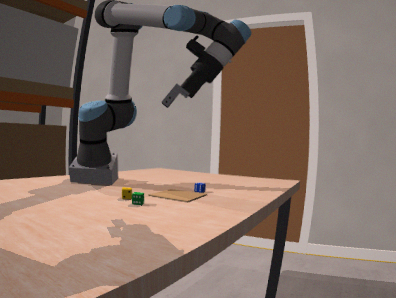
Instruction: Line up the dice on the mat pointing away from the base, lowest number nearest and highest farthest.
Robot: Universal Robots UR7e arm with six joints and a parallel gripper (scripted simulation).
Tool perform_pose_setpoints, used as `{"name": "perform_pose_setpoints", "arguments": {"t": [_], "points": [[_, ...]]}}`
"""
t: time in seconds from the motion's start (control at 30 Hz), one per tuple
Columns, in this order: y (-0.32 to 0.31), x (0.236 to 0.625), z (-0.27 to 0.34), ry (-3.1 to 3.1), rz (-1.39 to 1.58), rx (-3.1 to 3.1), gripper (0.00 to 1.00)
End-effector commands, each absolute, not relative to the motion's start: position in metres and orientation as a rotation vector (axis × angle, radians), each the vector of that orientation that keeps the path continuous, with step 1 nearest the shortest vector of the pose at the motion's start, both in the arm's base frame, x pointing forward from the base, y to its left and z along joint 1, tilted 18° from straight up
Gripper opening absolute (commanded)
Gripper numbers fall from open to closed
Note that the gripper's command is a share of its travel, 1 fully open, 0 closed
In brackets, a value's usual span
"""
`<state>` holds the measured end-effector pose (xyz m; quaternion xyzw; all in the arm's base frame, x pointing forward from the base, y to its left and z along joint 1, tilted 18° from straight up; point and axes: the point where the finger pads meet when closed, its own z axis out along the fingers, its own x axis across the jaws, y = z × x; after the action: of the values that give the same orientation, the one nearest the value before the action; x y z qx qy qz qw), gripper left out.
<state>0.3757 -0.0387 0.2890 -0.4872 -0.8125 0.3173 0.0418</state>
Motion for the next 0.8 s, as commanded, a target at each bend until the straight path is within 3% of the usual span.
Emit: {"name": "perform_pose_setpoints", "arguments": {"t": [0.0,0.77], "points": [[-0.0386,0.3758,0.2895,-2.488,0.971,-1.492,1.00],[-0.0431,0.3732,0.2830,-2.464,0.934,-1.582,1.00]]}}
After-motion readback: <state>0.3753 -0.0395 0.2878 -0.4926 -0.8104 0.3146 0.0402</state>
